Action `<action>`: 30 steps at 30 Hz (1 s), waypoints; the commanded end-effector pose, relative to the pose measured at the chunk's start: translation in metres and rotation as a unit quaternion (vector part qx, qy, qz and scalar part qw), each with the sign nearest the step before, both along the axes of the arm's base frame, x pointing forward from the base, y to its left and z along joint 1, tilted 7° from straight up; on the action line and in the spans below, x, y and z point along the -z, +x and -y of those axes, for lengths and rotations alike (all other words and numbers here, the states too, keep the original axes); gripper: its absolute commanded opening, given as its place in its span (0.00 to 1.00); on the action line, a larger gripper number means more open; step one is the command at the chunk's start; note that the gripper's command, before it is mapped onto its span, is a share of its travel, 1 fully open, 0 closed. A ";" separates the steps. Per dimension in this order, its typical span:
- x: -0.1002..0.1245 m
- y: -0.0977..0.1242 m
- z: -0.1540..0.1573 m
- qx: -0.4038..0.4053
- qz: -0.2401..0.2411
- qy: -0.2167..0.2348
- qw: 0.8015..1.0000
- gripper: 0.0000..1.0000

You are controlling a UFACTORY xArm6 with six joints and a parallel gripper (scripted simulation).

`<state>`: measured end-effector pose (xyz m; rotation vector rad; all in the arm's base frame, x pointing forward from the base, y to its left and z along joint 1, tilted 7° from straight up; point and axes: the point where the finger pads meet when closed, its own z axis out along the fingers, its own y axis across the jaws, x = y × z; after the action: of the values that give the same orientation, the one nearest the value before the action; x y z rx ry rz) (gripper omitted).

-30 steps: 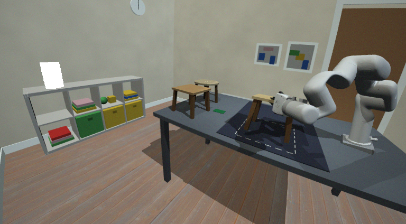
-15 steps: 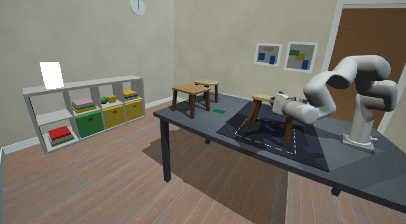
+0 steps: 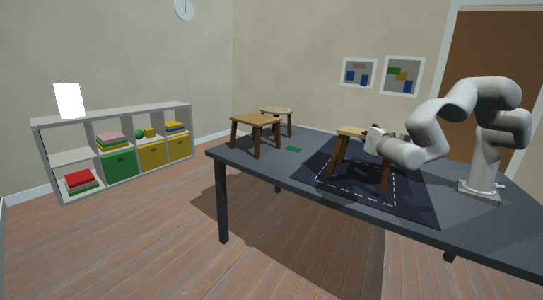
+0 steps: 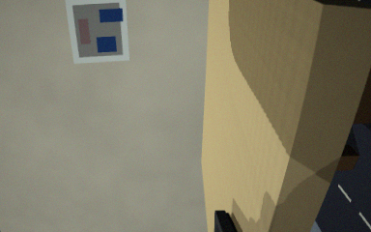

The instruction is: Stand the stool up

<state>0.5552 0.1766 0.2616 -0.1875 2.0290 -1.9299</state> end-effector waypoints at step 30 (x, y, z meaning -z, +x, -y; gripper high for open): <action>0.016 0.007 -0.020 0.006 -0.008 -0.045 0.999 0.21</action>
<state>0.5608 0.1944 0.2448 -0.2171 1.9638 -2.0291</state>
